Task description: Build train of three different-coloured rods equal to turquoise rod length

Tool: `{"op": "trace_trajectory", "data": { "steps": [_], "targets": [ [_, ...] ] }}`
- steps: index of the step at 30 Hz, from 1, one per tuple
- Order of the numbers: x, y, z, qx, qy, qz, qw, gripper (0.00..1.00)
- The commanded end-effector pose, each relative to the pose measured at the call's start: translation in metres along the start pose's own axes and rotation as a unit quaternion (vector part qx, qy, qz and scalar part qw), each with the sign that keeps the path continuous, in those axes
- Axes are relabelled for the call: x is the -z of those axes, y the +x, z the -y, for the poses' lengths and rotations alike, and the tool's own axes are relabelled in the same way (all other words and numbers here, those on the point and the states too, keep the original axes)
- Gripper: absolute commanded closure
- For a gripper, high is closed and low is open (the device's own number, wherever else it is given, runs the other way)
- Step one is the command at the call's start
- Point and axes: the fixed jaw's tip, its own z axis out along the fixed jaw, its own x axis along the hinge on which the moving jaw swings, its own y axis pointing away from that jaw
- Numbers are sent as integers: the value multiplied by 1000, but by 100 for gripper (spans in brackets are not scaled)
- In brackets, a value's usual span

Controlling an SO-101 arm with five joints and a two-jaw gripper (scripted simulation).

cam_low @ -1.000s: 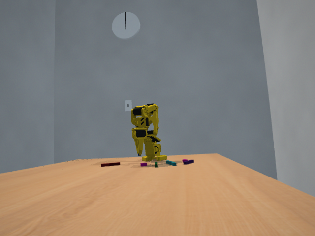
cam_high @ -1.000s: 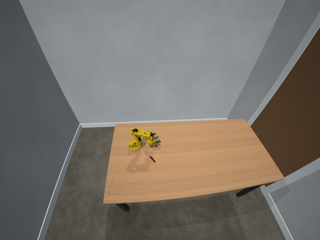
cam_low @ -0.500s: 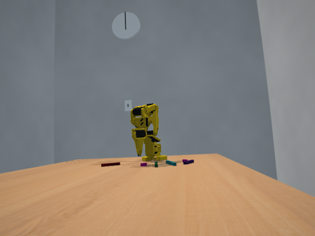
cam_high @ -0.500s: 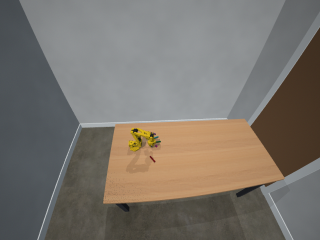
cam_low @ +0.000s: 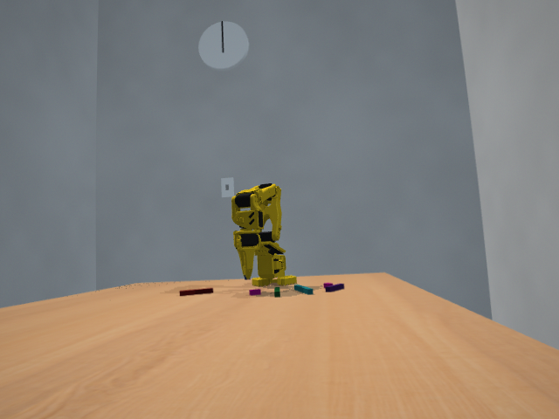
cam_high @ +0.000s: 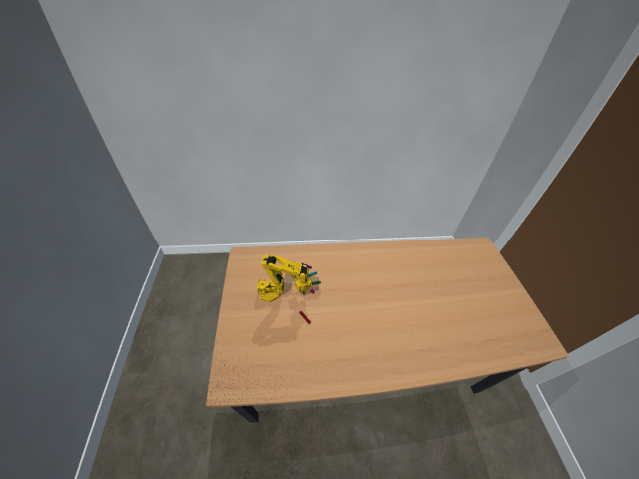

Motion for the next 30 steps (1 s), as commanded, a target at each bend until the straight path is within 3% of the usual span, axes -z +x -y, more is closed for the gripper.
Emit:
{"op": "trace_trajectory", "data": {
  "steps": [1,13,30],
  "targets": [
    [2,6,6,0,22,-18,1000,100],
    [-8,6,6,0,22,-18,1000,100],
    [-10,5,5,0,18,-14,1000,100]
  ]
}}
